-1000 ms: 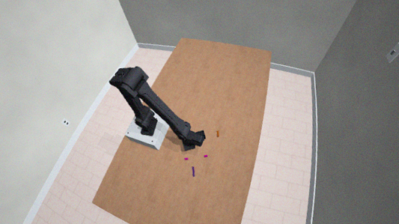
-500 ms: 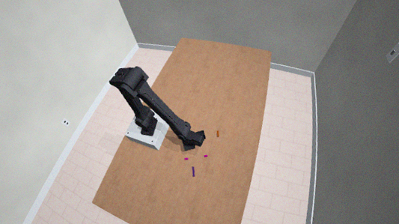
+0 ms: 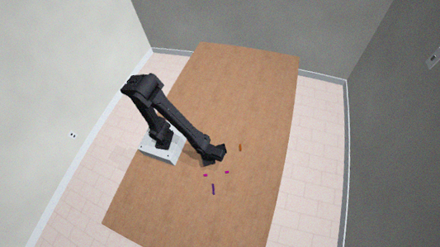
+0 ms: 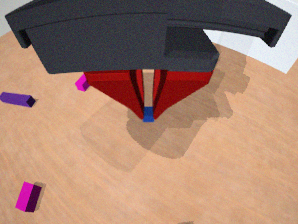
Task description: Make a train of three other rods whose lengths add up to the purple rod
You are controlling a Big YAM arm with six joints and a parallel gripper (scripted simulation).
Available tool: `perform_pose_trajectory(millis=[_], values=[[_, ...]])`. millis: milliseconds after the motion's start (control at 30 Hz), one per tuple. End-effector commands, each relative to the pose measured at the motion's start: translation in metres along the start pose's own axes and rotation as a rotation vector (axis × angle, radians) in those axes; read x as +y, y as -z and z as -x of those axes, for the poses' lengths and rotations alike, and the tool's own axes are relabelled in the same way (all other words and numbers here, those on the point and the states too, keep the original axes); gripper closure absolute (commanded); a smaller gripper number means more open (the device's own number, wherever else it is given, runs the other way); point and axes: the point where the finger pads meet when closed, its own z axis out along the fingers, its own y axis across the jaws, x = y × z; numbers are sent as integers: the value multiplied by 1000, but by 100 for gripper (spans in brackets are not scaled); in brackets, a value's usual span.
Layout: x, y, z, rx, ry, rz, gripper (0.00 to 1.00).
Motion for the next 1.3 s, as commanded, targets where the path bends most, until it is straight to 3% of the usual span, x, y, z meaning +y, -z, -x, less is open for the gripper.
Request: perform_pose_trajectory(millis=[0,967,1200,1267], values=[[-8,5,5,-31,2,-19,96],[-8,5,5,-31,2,-19,96],[-12,19,10,-33,1,-20,96],[-17,32,16,-44,1,-29,96]])
